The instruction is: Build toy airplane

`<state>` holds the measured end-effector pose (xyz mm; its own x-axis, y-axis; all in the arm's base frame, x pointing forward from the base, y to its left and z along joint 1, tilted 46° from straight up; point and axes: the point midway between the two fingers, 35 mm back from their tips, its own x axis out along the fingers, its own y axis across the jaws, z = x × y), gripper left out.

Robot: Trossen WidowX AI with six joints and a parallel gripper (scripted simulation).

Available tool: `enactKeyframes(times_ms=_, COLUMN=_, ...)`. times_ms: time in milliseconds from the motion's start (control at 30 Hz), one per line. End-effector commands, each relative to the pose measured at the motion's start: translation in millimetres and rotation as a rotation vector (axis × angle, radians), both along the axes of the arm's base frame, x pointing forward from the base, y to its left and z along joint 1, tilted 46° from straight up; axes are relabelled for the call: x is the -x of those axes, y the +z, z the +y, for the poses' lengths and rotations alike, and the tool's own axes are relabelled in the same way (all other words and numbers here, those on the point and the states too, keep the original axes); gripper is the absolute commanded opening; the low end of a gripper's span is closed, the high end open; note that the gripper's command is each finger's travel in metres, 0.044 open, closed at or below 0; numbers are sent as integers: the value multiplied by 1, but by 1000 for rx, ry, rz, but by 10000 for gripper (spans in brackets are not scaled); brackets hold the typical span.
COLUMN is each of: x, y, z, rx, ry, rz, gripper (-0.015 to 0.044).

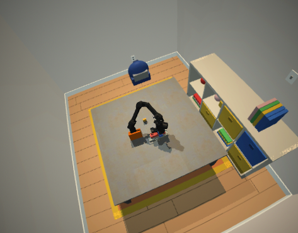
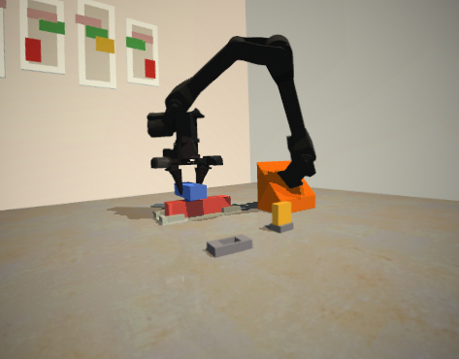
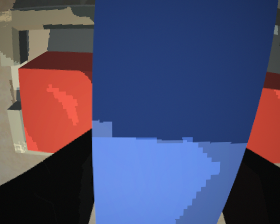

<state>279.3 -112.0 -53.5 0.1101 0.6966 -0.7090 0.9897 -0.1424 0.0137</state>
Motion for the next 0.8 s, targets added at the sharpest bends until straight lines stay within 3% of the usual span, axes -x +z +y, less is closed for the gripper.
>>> enactKeyframes(times_ms=0, x=0, y=0, z=0, rx=1, ry=1, rz=-1, gripper=109)
enactKeyframes(times_ms=433, x=0, y=0, z=0, rx=1, ry=1, rz=-1, gripper=440)
enactKeyframes(times_ms=767, x=0, y=6, z=-7, rx=1, ry=0, rz=0, gripper=440)
